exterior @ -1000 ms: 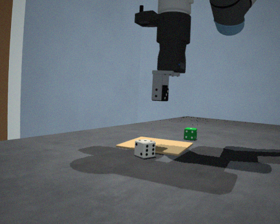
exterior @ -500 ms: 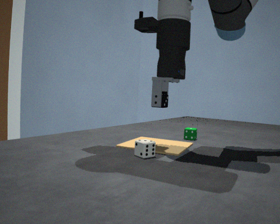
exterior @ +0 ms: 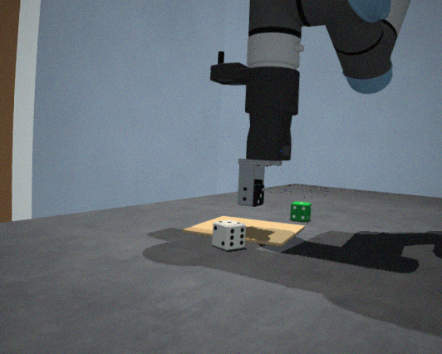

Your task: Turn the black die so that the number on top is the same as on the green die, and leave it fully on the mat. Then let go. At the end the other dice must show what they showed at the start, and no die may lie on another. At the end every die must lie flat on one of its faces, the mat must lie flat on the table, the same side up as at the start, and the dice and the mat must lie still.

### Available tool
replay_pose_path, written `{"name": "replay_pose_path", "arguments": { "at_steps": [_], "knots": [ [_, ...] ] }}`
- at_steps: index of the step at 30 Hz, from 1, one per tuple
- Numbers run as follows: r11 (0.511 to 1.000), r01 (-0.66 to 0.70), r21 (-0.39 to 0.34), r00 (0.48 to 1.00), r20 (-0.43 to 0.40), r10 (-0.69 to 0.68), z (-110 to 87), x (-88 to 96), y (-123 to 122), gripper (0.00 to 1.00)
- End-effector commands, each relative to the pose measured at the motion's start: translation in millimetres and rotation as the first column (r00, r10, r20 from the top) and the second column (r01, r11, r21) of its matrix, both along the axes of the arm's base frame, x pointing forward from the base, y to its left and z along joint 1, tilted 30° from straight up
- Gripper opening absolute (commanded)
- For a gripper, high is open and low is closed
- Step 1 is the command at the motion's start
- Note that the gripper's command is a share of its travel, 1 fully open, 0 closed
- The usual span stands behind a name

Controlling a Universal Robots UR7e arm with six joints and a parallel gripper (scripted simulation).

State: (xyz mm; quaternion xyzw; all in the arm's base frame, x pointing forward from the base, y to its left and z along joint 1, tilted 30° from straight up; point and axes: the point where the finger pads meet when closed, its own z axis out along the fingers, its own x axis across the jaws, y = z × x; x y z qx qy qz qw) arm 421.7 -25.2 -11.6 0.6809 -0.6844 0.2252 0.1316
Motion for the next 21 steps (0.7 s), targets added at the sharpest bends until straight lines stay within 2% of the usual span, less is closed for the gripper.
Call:
{"name": "replay_pose_path", "arguments": {
  "at_steps": [1, 10, 21],
  "knots": [
    [1.000, -0.003, 0.000, 1.000, 0.005, 0.003, -15.2, 3.9, -8, 0.57],
    [1.000, -0.003, 0.000, 1.000, 0.005, 0.003, -24.6, 5.3, -14, 0.57],
    [1.000, -0.003, 0.000, 1.000, 0.005, 0.003, -25.2, 5.4, -14, 0.57]
  ]
}}
